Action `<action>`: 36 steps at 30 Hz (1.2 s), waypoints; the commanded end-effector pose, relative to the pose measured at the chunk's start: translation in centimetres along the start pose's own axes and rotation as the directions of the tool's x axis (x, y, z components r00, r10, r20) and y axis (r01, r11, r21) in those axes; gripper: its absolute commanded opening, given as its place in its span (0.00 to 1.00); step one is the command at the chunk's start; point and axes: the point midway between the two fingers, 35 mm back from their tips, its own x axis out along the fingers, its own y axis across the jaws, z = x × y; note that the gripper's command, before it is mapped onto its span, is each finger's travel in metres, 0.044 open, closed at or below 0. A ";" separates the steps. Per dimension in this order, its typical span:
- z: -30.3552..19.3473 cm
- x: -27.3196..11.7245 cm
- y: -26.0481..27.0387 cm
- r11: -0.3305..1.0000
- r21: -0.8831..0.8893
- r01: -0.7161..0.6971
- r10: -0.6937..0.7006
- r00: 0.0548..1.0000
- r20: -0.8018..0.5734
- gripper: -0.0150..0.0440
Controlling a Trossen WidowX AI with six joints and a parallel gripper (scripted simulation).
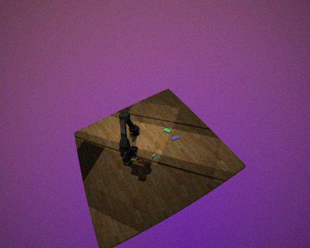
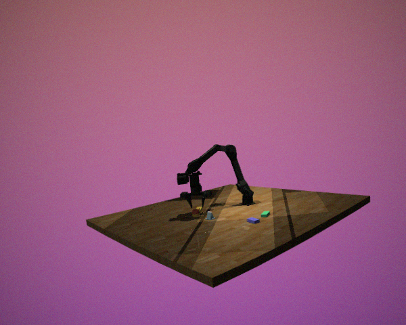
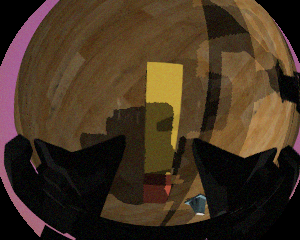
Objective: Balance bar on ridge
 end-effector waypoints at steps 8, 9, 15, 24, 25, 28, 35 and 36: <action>0.1 1.9 -0.1 1.000 0.006 0.006 -0.006 1.000 0.006 0.79; 0.1 2.1 -0.2 1.000 0.006 0.006 -0.006 1.000 0.006 0.79; 0.1 2.3 -0.2 1.000 0.006 0.006 -0.006 1.000 0.006 0.79; 0.1 2.3 -0.2 1.000 0.006 0.006 -0.006 1.000 0.006 0.79; 0.1 2.2 -0.2 1.000 0.000 0.007 -0.007 1.000 0.003 0.74; 0.1 2.2 -0.2 1.000 0.000 0.007 -0.007 1.000 0.003 0.61; 0.1 2.2 -0.2 1.000 0.000 0.007 -0.007 1.000 0.003 0.46; 0.1 2.2 -0.2 1.000 0.000 0.007 -0.007 1.000 0.003 0.45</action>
